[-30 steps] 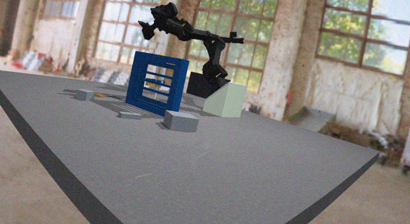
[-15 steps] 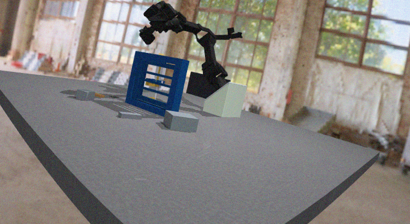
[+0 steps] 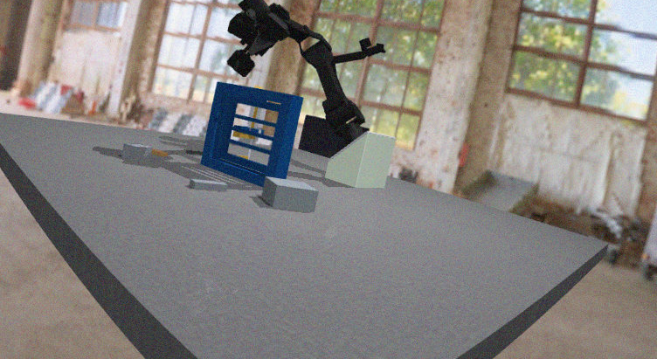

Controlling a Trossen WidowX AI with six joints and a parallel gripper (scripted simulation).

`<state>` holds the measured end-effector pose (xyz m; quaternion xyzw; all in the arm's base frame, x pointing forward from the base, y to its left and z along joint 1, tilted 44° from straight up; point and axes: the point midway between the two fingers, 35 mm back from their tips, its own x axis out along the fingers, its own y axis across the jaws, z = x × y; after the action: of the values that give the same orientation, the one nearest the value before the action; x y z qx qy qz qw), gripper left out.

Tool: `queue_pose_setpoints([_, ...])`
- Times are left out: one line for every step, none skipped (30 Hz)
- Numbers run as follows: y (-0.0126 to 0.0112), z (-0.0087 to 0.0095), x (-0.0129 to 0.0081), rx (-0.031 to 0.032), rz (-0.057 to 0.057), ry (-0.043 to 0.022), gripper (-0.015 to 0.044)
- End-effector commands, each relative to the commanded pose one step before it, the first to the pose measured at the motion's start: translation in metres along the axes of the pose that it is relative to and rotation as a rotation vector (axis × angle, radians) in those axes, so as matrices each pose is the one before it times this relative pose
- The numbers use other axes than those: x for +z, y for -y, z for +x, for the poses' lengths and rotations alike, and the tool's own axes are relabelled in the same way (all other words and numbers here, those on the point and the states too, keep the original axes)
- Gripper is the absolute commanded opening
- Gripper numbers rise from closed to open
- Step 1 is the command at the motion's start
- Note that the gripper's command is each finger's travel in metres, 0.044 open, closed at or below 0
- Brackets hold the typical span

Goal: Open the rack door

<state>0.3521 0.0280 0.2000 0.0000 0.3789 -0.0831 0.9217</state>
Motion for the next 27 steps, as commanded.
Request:
queue_pose_setpoints([-0.00119,0.00718,-0.00999,-0.05457,-0.0174,-0.09128,0.0287])
queue_pose_setpoints([-0.00062,0.00163,-0.00253,-0.01411,-0.0073,-0.02372,0.0287])
queue_pose_setpoints([-0.00062,0.00155,-0.00246,-0.01439,-0.0077,-0.02337,0.0287])
queue_pose_setpoints([-0.00061,0.00148,-0.00240,-0.01468,-0.0081,-0.02300,0.0287])
queue_pose_setpoints([-0.00060,0.00140,-0.00233,-0.01495,-0.0085,-0.02262,0.0287])
queue_pose_setpoints([-0.00059,0.00133,-0.00227,-0.01523,-0.0089,-0.02224,0.0287])
queue_pose_setpoints([-0.00058,0.00125,-0.00220,-0.01550,-0.0093,-0.02185,0.0287])
queue_pose_setpoints([-0.00057,0.00117,-0.00213,-0.01576,-0.0097,-0.02145,0.0287])
queue_pose_setpoints([-0.00056,0.00109,-0.00207,-0.01603,-0.0100,-0.02105,0.0287])
queue_pose_setpoints([-0.00055,0.00101,-0.00200,-0.01629,-0.0104,-0.02064,0.0287])
queue_pose_setpoints([-0.00054,0.00093,-0.00193,-0.01655,-0.0107,-0.02023,0.0287])
queue_pose_setpoints([-0.00052,0.00085,-0.00186,-0.01680,-0.0111,-0.01981,0.0287])
queue_pose_setpoints([-0.00050,0.00077,-0.00179,-0.01705,-0.0114,-0.01938,0.0287])
queue_pose_setpoints([-0.00049,0.00069,-0.00172,-0.01729,-0.0117,-0.01895,0.0287])
queue_pose_setpoints([-0.00047,0.00061,-0.00164,-0.01753,-0.0120,-0.01852,0.0287])
queue_pose_setpoints([-0.00045,0.00053,-0.00157,-0.01776,-0.0123,-0.01808,0.0287])
queue_pose_setpoints([-0.00043,0.00045,-0.00150,-0.01799,-0.0126,-0.01763,0.0287])
queue_pose_setpoints([-0.00041,0.00036,-0.00143,-0.01821,-0.0129,-0.01718,0.0287])
queue_pose_setpoints([-0.00039,0.00028,-0.00135,-0.01843,-0.0132,-0.01673,0.0287])
queue_pose_setpoints([-0.00037,0.00020,-0.00128,-0.01864,-0.0135,-0.01628,0.0287])
queue_pose_setpoints([-0.00034,0.00012,-0.00120,-0.01885,-0.0138,-0.01582,0.0287])
queue_pose_setpoints([-0.00032,0.00003,-0.00113,-0.01905,-0.0140,-0.01537,0.0287])
queue_pose_setpoints([-0.00029,-0.00005,-0.00105,-0.01924,-0.0143,-0.01490,0.0287])
queue_pose_setpoints([-0.00027,-0.00013,-0.00098,-0.01943,-0.0145,-0.01444,0.0287])
queue_pose_setpoints([-0.00024,-0.00022,-0.00090,-0.01962,-0.0147,-0.01398,0.0287])
queue_pose_setpoints([-0.00021,-0.00030,-0.00082,-0.01979,-0.0150,-0.01351,0.0287])
queue_pose_setpoints([-0.00018,-0.00038,-0.00075,-0.01996,-0.0152,-0.01305,0.0287])
